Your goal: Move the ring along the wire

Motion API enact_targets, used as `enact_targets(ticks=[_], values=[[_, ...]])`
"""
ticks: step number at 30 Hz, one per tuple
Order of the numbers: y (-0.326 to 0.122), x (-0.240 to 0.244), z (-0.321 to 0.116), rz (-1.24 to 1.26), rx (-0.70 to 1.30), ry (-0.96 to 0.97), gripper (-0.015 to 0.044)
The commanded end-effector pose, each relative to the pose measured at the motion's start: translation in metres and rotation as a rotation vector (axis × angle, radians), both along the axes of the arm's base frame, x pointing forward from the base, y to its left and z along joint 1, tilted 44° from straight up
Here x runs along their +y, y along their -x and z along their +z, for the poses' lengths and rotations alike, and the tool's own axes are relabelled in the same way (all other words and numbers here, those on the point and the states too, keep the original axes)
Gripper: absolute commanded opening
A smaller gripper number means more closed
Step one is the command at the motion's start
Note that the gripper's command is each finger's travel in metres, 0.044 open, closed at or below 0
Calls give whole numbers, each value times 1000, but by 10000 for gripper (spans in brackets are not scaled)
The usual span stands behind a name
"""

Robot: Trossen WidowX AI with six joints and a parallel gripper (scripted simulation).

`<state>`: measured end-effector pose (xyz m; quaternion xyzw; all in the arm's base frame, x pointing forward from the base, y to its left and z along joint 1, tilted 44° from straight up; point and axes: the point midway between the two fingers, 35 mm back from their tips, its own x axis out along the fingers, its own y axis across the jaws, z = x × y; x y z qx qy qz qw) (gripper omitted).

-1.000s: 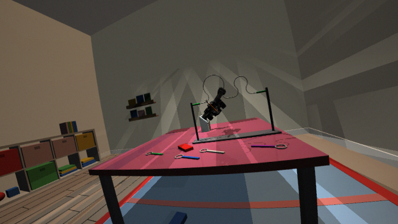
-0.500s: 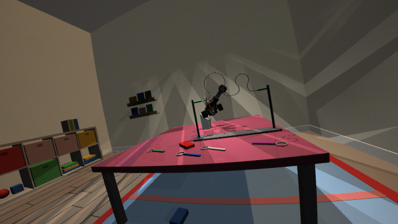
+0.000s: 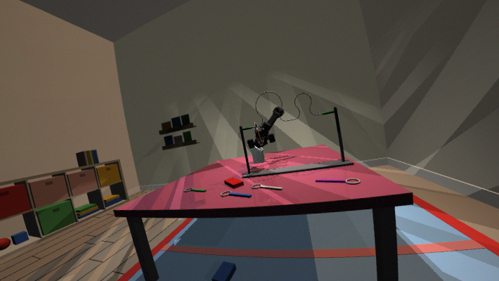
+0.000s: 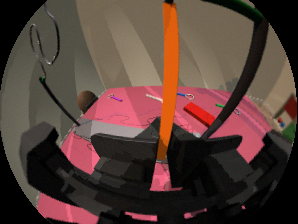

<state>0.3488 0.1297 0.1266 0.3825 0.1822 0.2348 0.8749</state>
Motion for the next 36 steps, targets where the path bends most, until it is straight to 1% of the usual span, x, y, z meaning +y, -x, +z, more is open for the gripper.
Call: enact_targets(ticks=[1, 36], values=[[-1, -5, -6, -1, -5, 25, -150], [-8, -31, -32, -4, -9, 45, -150]])
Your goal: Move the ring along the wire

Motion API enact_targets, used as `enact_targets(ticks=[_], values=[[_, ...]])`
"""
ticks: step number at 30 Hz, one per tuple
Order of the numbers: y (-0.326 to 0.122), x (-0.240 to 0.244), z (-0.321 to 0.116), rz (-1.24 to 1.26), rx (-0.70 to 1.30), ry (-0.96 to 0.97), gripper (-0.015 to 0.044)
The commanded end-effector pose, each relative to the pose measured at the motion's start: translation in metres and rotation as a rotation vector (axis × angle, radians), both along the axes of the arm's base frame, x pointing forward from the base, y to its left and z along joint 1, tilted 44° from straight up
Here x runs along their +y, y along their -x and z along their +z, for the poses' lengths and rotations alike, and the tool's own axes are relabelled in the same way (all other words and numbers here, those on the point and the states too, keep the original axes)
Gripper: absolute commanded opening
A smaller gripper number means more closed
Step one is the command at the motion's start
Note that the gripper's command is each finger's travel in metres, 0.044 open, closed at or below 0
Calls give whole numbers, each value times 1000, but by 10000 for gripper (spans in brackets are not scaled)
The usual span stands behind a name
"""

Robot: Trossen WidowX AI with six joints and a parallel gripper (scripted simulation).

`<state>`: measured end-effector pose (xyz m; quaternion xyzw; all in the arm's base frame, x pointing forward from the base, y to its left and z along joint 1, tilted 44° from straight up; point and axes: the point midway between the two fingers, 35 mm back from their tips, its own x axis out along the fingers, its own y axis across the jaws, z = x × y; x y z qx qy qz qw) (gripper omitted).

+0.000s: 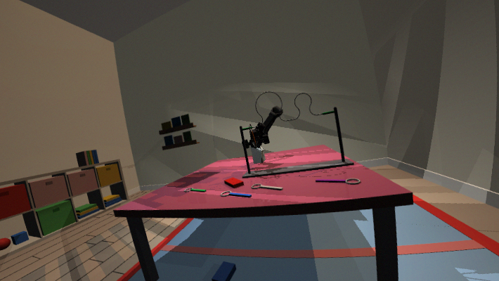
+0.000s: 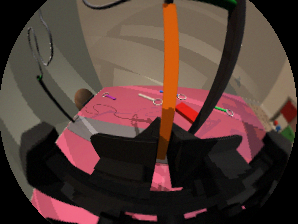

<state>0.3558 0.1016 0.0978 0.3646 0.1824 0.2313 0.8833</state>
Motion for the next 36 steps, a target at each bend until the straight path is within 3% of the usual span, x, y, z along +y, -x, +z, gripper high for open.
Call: enact_targets(ticks=[1, 36], values=[[-1, -4, -4, 0, -1, 6, -150], [1, 5, -18, 0, -1, 5, -150]])
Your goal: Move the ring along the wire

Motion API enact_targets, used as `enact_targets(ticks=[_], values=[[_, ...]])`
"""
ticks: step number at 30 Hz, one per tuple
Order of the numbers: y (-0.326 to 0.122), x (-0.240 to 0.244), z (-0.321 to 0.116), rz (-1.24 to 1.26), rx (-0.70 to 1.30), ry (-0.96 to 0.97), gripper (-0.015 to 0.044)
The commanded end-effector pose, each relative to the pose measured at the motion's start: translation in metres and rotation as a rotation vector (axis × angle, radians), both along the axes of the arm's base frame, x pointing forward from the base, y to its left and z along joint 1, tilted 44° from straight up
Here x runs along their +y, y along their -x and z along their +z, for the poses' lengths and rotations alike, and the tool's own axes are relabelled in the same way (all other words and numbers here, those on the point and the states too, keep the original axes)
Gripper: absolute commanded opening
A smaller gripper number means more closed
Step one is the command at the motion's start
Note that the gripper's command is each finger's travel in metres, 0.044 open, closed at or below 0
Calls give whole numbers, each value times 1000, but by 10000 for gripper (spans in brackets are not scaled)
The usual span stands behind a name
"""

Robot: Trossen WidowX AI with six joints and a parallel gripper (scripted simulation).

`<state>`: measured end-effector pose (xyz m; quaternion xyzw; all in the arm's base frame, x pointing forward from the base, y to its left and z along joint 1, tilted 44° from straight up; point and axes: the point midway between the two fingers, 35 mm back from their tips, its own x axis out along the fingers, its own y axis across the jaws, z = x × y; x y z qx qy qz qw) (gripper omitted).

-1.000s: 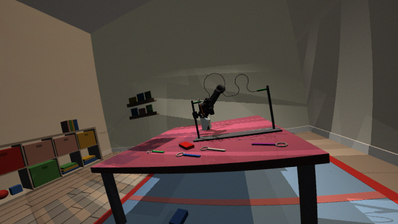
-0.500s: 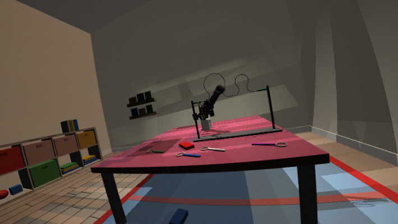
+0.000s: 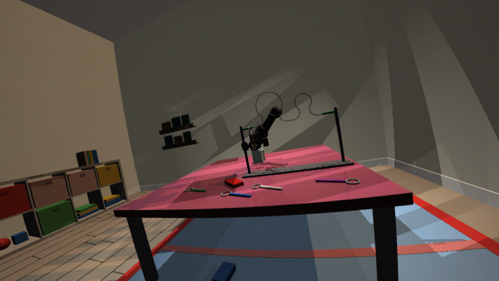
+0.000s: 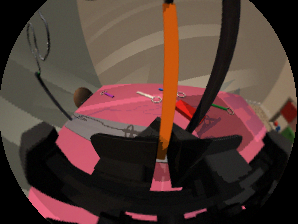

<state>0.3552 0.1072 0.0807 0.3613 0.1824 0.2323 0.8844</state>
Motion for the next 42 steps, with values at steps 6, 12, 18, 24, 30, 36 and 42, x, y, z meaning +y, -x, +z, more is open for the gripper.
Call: enact_targets(ticks=[6, 12, 18, 24, 30, 36, 42], values=[[0, 0, 0, 0, 0, 0, -19], [1, 0, 0, 0, 0, 0, 139], [14, -11, 3, -1, 2, 1, 160], [36, -24, 6, -2, 4, 1, 160], [41, -27, 7, -3, 4, 0, 160], [41, -27, 7, -3, 4, 0, 160], [41, -27, 7, -3, 4, 0, 160]])
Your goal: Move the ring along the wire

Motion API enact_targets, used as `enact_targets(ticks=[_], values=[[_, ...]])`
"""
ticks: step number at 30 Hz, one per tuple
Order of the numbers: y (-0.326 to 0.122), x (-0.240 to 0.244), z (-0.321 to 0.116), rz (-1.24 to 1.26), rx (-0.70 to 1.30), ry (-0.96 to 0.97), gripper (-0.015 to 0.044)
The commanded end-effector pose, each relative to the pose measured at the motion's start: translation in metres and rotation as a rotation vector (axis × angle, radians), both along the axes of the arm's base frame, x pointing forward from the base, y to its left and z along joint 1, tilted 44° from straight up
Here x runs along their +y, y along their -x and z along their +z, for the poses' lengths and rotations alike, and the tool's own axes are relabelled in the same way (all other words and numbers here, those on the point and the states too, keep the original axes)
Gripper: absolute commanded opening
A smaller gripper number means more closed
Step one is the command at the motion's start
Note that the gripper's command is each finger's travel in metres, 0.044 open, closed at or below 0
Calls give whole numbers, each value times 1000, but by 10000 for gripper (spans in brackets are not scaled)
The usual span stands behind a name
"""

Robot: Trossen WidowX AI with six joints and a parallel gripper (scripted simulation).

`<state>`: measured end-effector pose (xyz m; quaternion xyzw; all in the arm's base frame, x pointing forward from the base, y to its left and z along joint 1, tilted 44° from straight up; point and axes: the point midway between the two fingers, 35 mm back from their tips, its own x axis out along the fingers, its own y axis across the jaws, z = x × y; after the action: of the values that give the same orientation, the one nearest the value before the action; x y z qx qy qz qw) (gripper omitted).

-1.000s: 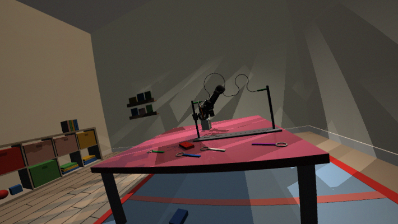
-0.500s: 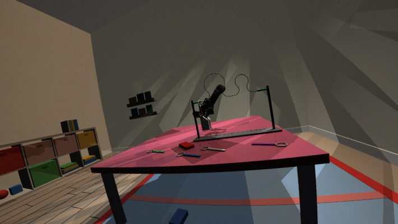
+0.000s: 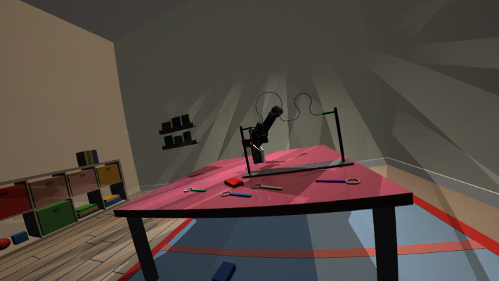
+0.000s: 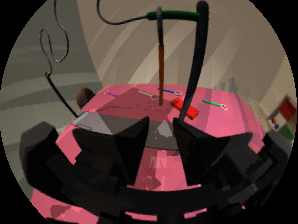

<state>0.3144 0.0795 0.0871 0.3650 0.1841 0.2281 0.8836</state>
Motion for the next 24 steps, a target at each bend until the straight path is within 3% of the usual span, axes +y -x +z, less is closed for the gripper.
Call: enact_targets(ticks=[1, 8, 14, 18, 24], values=[[0, 0, 0, 4, -4, 5, 160], [0, 0, 0, 4, -4, 5, 160], [41, -20, 3, 0, -1, -1, 317], [43, -21, 3, 0, -1, -1, 423], [43, -21, 3, 0, -1, -1, 440]])
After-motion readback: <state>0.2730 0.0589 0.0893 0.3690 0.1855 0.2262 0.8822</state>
